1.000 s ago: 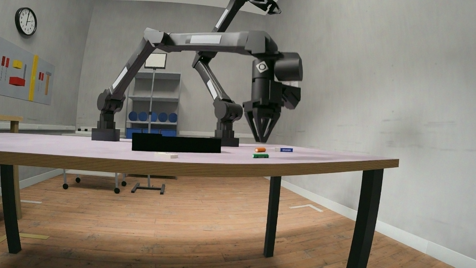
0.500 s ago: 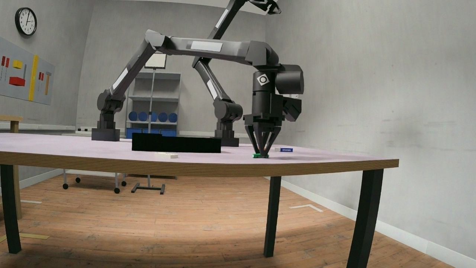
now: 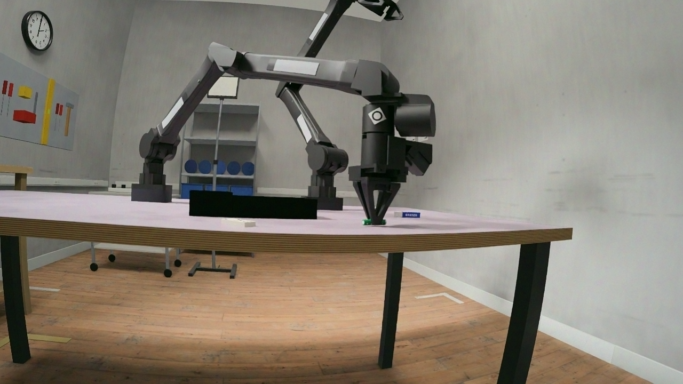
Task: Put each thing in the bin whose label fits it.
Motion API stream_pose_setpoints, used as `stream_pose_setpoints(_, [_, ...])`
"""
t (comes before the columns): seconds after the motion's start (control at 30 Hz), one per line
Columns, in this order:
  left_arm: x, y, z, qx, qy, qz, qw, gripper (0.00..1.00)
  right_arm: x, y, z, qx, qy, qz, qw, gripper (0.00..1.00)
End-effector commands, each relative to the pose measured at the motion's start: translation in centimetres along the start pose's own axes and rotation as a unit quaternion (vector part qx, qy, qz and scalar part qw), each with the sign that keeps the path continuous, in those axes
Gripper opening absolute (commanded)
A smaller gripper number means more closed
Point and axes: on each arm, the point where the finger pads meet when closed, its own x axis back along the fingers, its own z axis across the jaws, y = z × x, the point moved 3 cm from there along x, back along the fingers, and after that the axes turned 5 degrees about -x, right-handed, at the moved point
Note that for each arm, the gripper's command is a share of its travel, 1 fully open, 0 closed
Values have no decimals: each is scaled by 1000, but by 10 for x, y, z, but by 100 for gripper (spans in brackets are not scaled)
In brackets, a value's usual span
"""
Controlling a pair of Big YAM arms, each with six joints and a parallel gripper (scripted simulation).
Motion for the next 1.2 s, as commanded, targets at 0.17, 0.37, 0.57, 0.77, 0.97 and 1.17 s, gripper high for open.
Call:
stream_pose_setpoints(0.17, [29,8,-3,-1,0,-31,1000,100,17,19,-3,0,-18,-20,1000,4])
stream_pose_setpoints(0.37, [29,8,-3,-1,0,-31,1000,100,17,21,-4,0,-19,-21,1000,4])
stream_pose_setpoints(0.57, [29,8,-3,-1,0,-31,1000,100,18,22,-5,0,-20,-22,1000,4])
stream_pose_setpoints(0.77, [29,8,-3,-1,0,-31,1000,100,14,21,-3,0,-17,-19,1000,4])
stream_pose_setpoints(0.97, [29,8,-3,-1,0,-31,1000,100,37,22,-4,0,-23,-25,999,4])
stream_pose_setpoints(1.17, [29,8,-3,-1,0,-31,1000,100,73,22,-4,0,-30,-32,999,4])
